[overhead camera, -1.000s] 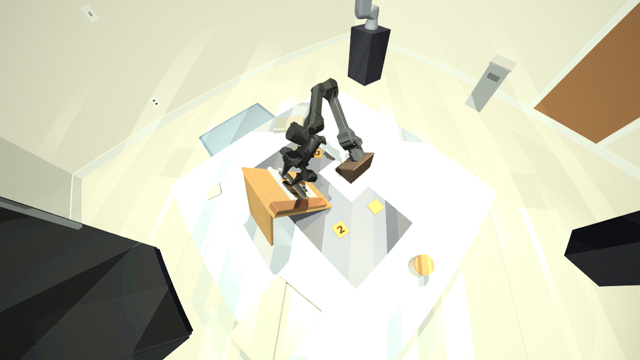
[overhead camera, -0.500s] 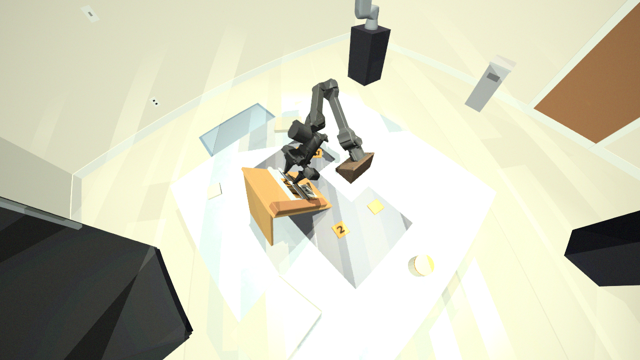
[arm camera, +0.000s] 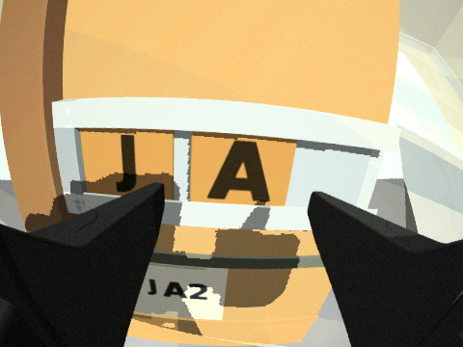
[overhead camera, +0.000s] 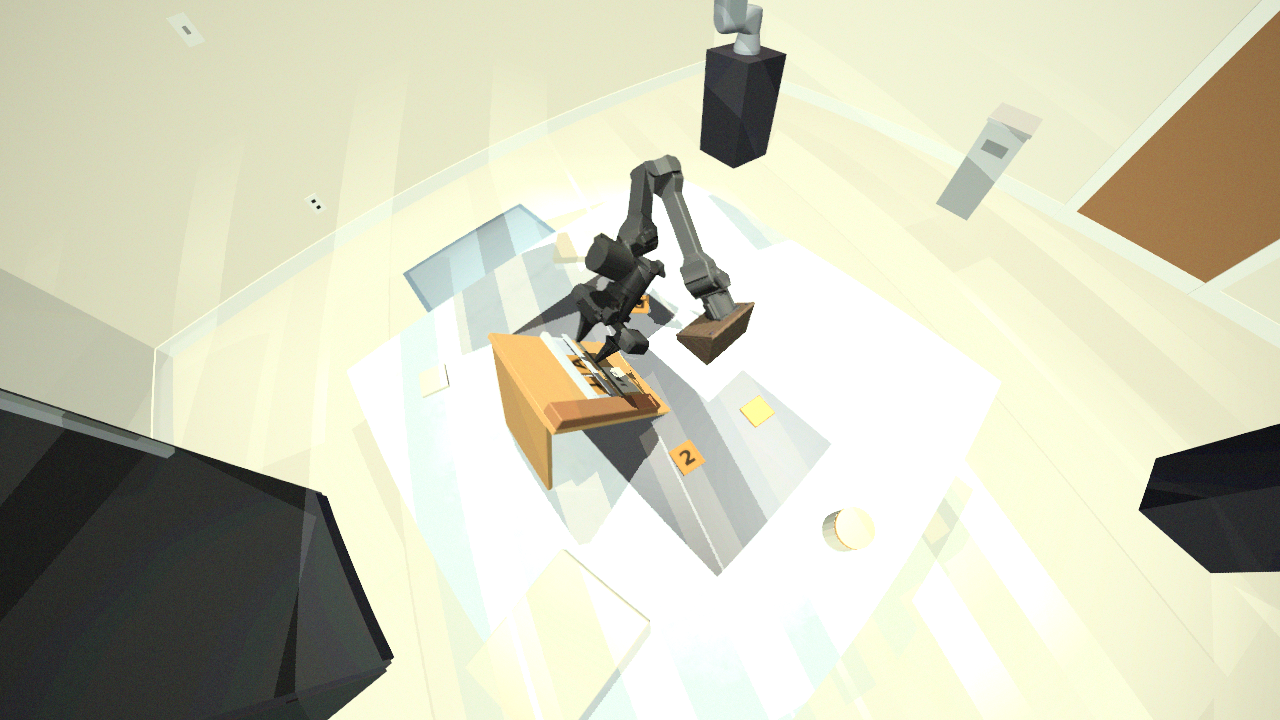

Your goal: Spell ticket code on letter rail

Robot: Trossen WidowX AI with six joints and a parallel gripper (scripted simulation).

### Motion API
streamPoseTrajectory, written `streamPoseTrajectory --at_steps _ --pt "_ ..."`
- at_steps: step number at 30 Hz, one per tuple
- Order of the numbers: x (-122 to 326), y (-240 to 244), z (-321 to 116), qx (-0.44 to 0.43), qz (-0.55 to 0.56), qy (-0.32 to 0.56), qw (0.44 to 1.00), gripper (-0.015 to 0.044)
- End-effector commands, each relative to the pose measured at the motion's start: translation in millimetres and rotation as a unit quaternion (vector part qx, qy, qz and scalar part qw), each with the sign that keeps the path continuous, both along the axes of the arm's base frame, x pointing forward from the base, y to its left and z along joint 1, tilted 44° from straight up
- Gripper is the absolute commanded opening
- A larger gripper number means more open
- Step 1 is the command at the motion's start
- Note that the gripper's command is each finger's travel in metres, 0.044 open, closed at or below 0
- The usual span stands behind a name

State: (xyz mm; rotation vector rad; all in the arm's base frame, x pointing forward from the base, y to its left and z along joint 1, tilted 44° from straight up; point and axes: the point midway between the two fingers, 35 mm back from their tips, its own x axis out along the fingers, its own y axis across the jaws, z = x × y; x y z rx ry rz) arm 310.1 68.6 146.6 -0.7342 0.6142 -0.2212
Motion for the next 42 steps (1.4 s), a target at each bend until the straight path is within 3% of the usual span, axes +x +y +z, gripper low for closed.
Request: streamPoseTrajectory --at_steps 1,11,22,32,42 --pt "-2 0 2 0.001 -0.002 -0.002 1.0 0.0295" --pt "-6 1 7 0.001 -0.002 -0.002 1.0 0.0295" --pt "-5 1 4 0.0 0.0 0.0 1.0 0.0006" --pt "-4 1 4 0.0 -0.001 0.003 1.0 0.0" --pt "19 -4 14 0.006 -0.102 0.131 0.986 0.0"
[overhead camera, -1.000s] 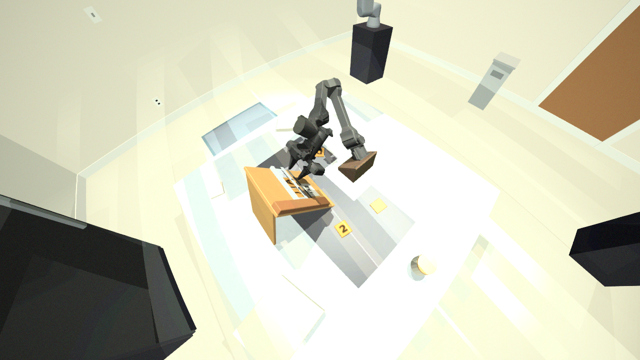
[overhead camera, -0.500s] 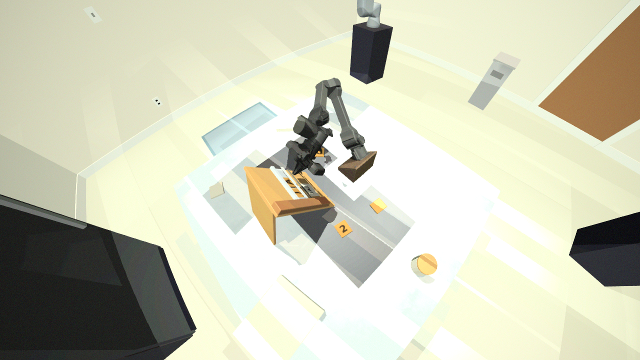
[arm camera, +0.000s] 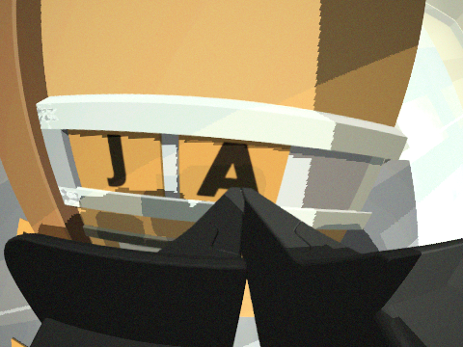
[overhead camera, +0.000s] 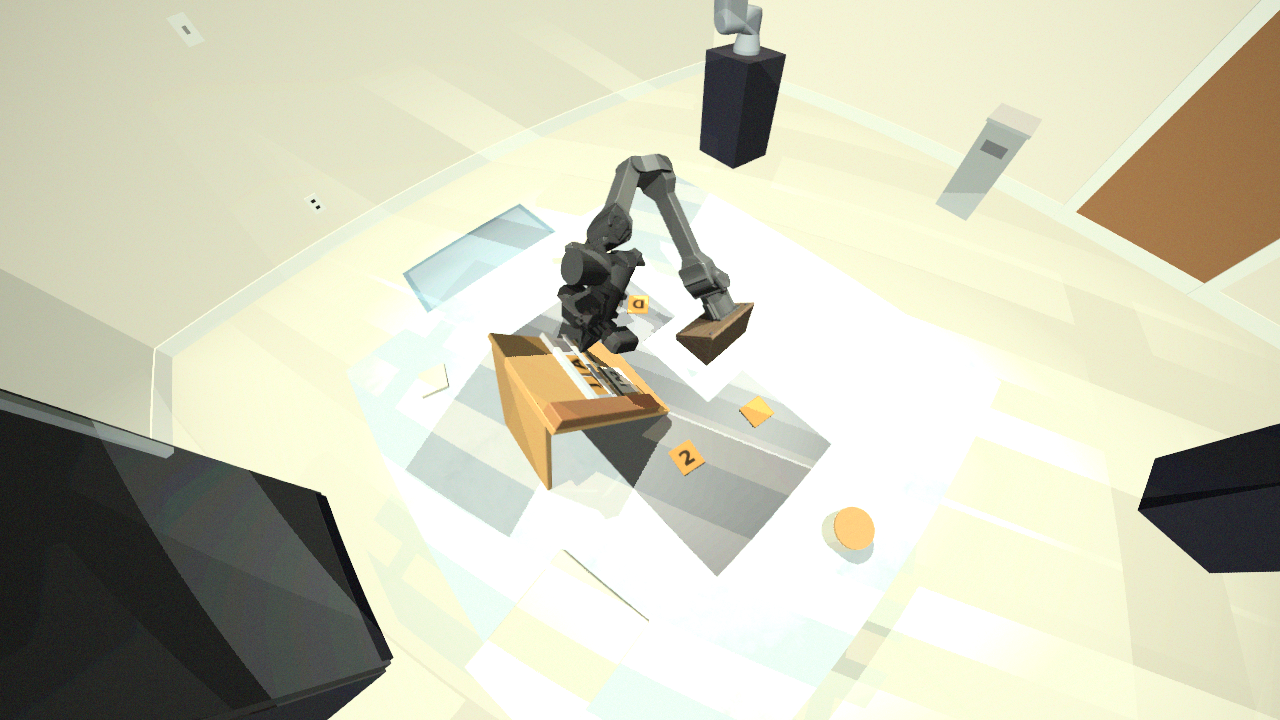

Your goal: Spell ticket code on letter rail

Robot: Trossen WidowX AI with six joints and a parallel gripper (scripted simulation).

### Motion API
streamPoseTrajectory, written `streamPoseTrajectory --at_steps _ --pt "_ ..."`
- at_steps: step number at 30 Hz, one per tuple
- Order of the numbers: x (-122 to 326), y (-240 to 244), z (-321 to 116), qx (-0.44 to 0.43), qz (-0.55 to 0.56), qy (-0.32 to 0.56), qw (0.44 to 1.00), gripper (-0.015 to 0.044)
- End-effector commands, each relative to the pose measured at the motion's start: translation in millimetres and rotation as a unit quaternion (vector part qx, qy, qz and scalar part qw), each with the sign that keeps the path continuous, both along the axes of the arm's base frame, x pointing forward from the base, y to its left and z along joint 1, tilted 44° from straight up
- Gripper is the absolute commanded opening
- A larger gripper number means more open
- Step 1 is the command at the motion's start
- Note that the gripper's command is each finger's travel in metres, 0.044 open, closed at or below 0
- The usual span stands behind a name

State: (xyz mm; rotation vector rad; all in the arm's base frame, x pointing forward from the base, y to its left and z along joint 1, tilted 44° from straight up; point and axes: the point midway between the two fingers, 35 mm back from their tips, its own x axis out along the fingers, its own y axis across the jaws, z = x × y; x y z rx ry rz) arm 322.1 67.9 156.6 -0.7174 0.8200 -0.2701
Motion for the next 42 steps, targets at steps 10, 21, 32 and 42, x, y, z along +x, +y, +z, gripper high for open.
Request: streamPoseTrajectory --at_steps 10,21,32,42 --pt "11 -22 24 -0.011 -0.175 0.164 0.971 0.0" --pt "11 -22 24 -0.012 -0.178 0.165 0.97 0.0" --pt "16 -24 20 -0.012 -0.178 0.165 0.97 0.0" --pt "21 -26 18 -0.012 -0.178 0.165 0.97 0.0"
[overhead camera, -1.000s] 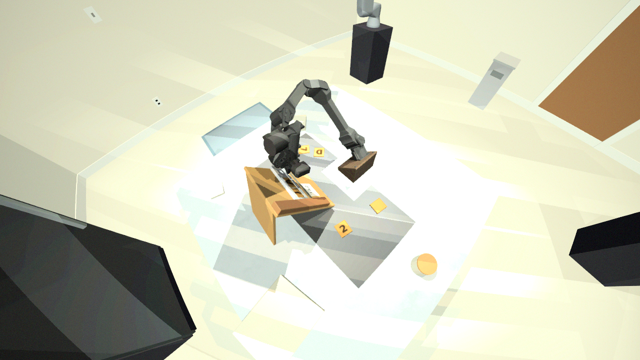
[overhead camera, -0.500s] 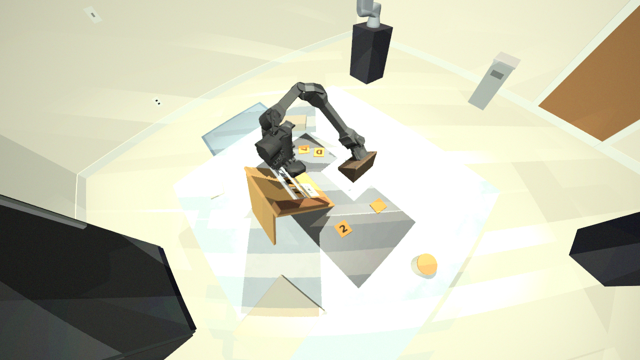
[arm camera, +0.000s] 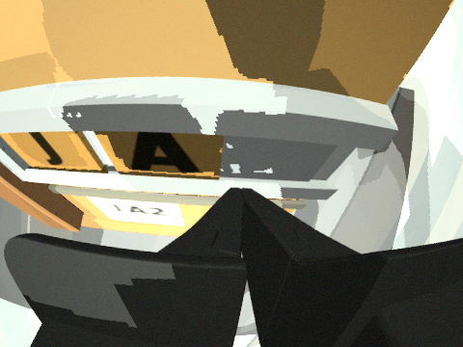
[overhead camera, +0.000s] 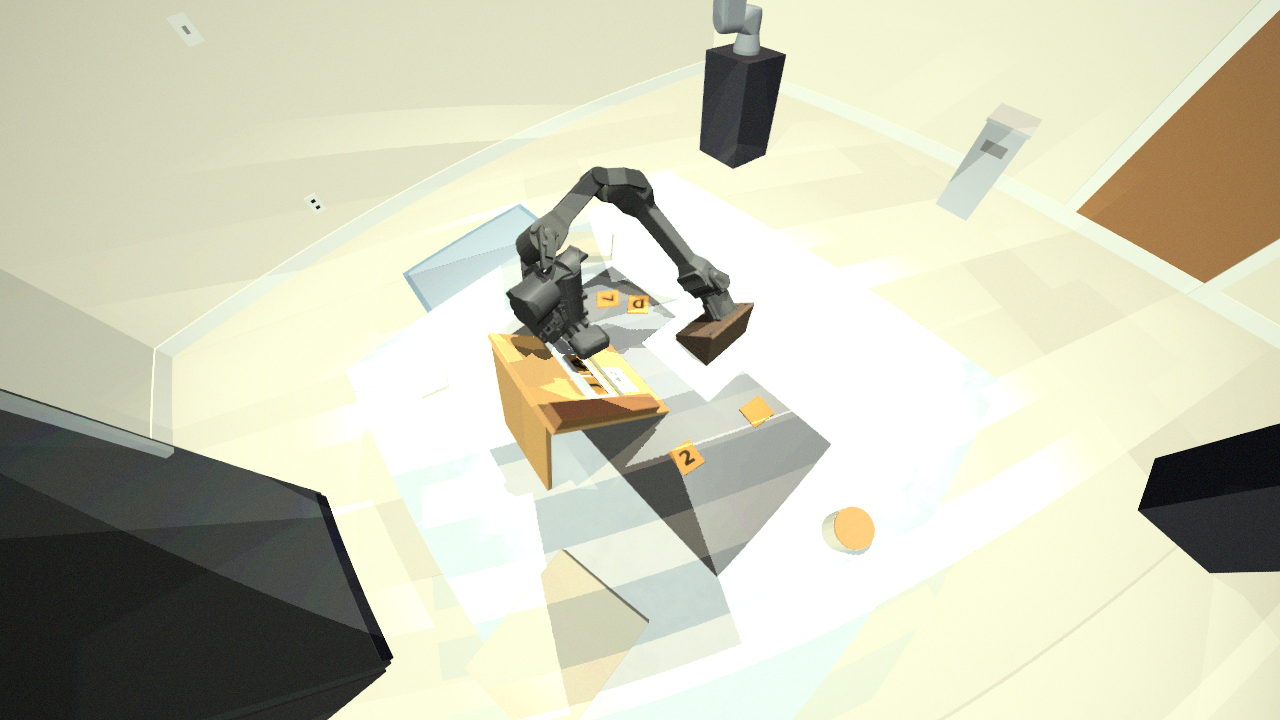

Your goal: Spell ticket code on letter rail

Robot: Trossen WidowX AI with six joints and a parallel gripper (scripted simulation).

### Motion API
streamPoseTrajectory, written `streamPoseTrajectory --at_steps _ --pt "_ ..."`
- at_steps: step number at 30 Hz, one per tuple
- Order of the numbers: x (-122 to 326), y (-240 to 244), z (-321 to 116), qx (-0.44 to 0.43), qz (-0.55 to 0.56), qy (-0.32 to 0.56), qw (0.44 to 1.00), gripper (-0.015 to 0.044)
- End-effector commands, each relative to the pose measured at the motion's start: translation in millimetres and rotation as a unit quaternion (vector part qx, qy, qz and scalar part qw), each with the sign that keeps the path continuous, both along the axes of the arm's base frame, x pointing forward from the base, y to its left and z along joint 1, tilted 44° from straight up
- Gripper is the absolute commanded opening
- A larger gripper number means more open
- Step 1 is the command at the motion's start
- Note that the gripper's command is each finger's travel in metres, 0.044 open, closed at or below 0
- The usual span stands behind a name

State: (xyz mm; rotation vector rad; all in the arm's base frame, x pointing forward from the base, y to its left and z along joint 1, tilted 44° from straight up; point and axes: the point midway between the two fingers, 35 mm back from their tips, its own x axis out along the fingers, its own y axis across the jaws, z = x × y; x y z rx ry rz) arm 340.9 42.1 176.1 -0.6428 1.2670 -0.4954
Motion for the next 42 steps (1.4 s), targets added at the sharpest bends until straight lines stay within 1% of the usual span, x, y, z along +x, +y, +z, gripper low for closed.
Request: streamPoseTrajectory --at_steps 1,42 --pt "2 0 -1 0.001 0.001 0.001 1.0 0.0" --pt "18 -8 -8 0.001 0.001 0.0 1.0 0.0"
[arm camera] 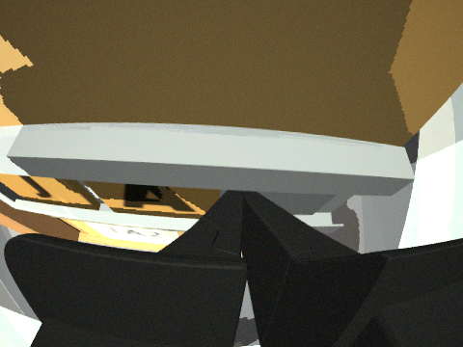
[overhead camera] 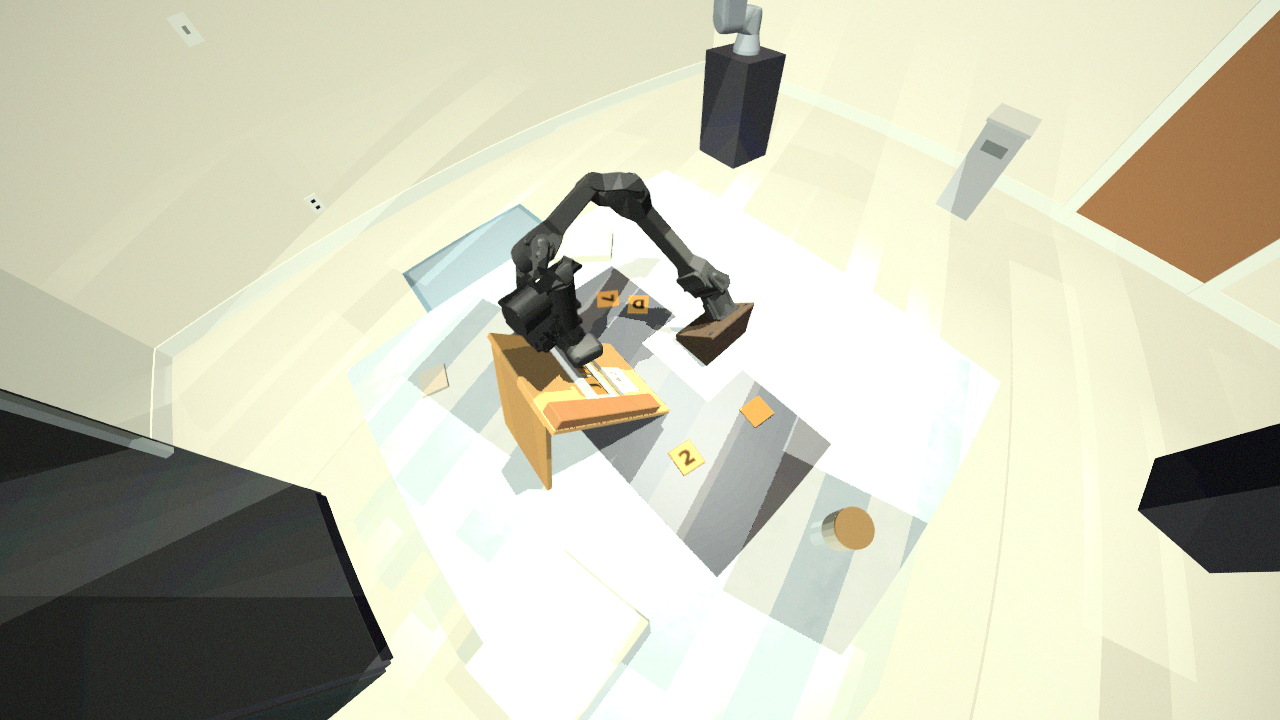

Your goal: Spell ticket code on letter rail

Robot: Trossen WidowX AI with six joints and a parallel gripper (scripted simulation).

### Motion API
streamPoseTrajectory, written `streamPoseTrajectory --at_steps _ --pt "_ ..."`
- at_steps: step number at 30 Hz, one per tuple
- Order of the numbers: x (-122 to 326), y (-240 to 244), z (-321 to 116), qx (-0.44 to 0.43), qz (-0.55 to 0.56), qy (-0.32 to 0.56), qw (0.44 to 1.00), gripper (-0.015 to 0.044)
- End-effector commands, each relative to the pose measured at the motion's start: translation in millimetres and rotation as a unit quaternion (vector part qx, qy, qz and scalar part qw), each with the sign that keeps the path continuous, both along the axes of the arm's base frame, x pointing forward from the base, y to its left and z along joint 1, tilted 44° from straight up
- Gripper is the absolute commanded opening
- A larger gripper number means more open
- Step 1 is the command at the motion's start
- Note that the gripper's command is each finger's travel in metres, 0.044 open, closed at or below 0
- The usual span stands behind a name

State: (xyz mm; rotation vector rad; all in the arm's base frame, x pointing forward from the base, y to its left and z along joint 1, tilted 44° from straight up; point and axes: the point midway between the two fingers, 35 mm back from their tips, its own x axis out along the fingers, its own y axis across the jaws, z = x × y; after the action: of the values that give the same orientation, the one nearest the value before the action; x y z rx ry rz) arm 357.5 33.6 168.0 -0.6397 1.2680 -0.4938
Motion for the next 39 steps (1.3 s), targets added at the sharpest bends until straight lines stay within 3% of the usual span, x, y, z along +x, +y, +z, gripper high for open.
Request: streamPoseTrajectory --at_steps 1,39 --pt "0.6 0.3 -0.2 0.0 0.002 0.0 1.0 0.0" --pt "-0.3 9.7 -9.1 0.0 0.002 0.0 1.0 0.0"
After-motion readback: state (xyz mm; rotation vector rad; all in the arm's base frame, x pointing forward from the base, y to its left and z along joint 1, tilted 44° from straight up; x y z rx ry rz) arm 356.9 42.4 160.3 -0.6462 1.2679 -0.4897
